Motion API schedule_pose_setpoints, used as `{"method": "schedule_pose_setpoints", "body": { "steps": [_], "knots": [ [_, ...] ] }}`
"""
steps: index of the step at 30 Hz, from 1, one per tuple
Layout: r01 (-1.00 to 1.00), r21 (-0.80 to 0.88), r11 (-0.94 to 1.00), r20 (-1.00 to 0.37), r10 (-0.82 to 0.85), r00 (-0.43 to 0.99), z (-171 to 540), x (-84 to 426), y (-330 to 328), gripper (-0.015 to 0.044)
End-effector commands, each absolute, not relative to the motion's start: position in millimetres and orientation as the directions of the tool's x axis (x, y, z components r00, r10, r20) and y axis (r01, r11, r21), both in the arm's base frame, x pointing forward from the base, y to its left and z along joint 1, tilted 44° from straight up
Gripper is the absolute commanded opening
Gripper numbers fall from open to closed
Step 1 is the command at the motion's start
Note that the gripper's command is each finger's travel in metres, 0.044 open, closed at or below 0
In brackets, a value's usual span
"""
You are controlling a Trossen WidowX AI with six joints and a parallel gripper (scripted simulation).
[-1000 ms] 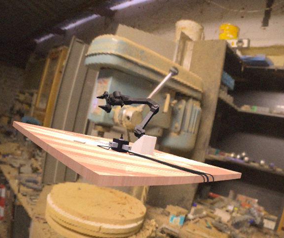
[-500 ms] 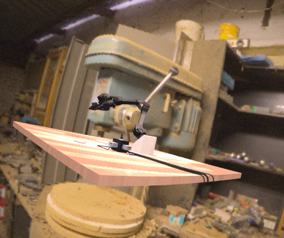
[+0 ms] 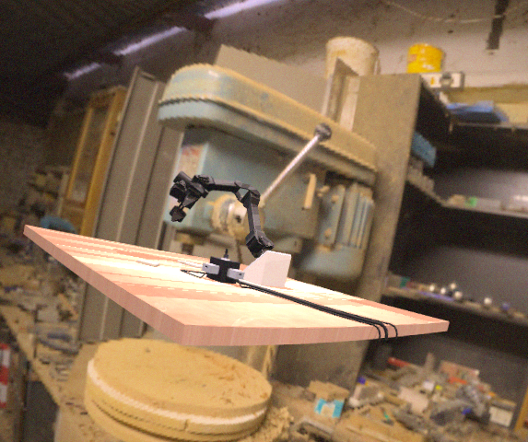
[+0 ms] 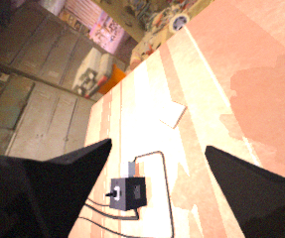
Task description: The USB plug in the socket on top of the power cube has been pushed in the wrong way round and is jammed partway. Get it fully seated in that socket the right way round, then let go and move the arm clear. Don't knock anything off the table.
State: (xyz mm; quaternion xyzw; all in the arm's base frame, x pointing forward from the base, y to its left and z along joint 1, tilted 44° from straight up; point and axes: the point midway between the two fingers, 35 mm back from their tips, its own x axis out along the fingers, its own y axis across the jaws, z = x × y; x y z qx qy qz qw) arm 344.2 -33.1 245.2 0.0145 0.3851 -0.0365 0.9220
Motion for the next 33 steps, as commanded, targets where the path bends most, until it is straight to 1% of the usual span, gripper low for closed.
{"method": "schedule_pose_setpoints", "body": {
  "steps": [1, 9, 16, 24, 29, 33],
  "knots": [
    [0.384, 0.127, 0.915, -0.868, -0.085, 0.489, 186, 355, 6, 0.0440],
    [0.660, 0.068, 0.749, -0.939, -0.175, 0.295, 136, 351, 41, 0.0440],
    [0.833, -0.041, 0.552, -0.941, -0.301, 0.153, 98, 339, 68, 0.0440],
    [0.952, -0.110, 0.287, -0.868, -0.493, 0.049, 62, 318, 95, 0.0440],
    [0.985, -0.076, 0.152, -0.792, -0.610, 0.033, 44, 307, 111, 0.0440],
    [0.996, -0.021, 0.086, -0.731, -0.681, 0.043, 34, 300, 120, 0.0440]
  ]
}}
